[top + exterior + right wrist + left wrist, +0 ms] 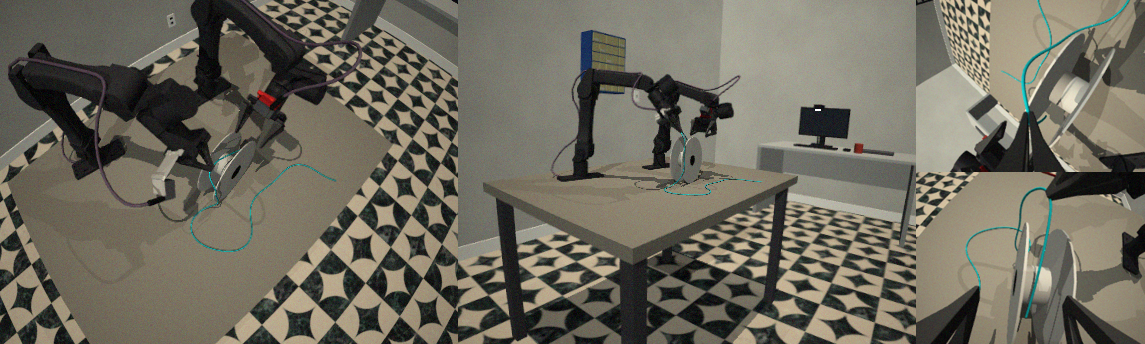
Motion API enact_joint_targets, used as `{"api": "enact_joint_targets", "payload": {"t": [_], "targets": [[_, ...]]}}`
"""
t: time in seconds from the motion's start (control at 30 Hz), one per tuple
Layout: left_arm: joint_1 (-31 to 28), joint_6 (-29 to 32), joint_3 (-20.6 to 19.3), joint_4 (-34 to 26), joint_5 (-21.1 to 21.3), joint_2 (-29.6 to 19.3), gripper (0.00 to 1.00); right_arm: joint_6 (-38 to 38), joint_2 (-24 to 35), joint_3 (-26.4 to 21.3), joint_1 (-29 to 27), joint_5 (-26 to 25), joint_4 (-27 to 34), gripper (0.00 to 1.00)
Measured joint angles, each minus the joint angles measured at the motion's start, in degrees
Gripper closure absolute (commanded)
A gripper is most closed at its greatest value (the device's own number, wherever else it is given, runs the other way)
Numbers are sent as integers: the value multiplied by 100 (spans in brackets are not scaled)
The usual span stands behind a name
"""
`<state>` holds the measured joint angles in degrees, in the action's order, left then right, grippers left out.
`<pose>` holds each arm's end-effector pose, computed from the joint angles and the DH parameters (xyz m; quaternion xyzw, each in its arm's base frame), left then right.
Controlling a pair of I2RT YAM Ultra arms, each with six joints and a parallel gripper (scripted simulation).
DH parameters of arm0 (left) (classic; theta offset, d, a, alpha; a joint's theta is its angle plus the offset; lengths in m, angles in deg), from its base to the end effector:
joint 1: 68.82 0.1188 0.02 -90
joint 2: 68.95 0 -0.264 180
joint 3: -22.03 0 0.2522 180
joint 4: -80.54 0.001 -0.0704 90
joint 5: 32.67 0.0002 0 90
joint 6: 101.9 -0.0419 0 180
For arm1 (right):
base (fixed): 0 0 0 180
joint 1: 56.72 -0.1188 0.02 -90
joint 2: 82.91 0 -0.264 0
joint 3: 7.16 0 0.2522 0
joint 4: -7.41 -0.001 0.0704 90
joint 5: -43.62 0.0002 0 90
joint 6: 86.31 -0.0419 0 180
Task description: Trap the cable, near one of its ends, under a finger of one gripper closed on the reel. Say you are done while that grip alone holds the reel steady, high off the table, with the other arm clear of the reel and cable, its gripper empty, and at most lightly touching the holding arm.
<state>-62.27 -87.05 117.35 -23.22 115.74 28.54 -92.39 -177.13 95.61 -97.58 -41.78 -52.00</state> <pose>0.3266 0.0026 0.2805 0.5301 0.6896 -0.3096 0.3842 0.2734 0.2334 0.3325 0.4482 0.8280 0.2975 0.1580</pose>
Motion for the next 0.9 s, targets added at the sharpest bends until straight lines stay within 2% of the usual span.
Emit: {"api": "enact_joint_targets", "payload": {"t": [0.9], "targets": [[0, -4, 17, 9, 0, 0, 25, 0, -4, -17, 0, 0, 11, 100]]}}
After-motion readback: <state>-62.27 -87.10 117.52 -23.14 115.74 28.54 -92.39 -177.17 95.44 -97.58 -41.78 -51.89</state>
